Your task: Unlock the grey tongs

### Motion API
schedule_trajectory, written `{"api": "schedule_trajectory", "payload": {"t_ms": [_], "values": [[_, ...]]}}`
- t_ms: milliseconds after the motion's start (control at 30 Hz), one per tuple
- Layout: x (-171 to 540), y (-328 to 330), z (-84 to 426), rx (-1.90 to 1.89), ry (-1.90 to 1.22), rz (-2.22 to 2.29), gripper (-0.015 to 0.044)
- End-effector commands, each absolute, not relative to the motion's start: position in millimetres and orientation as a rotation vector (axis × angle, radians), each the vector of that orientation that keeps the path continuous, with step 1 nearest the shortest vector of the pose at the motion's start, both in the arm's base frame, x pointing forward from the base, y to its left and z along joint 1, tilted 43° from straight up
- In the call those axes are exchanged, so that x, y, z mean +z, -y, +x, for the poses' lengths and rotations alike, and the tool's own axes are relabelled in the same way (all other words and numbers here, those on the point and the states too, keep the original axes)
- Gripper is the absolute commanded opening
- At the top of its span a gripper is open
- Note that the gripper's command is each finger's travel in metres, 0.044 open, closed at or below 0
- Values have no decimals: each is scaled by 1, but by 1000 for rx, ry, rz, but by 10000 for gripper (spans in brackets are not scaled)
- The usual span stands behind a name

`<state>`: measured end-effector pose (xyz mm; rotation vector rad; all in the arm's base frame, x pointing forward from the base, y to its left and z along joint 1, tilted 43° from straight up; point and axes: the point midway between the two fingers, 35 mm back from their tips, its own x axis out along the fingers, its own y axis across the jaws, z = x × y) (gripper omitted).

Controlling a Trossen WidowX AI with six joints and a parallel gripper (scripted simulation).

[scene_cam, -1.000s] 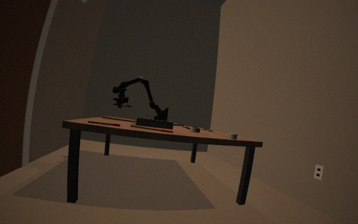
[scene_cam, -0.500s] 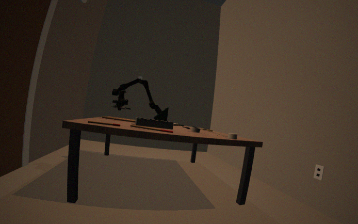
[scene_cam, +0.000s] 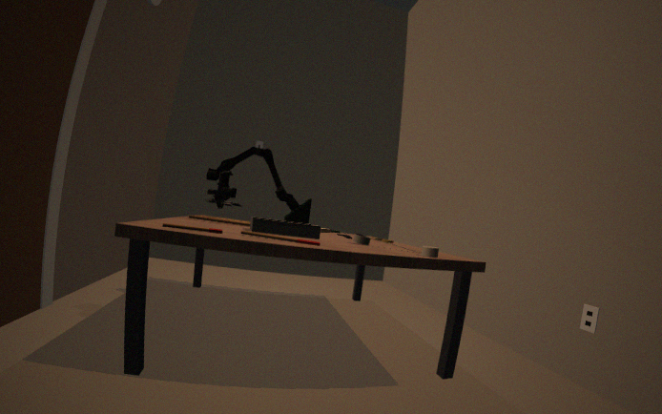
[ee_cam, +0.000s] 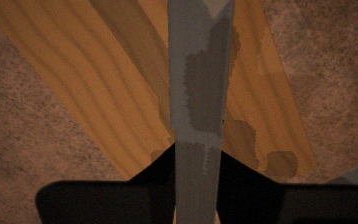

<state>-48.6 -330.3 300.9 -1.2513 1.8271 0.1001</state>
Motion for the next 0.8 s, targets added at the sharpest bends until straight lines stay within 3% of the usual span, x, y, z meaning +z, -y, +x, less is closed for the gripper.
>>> {"api": "schedule_trajectory", "payload": {"t_ms": [0, 567, 767], "values": [[294, 335, -49, 101, -1824, -1243, -150], [277, 349, -51, 101, -1824, -1242, -150], [280, 347, -50, 103, -1824, -1250, 7]]}}
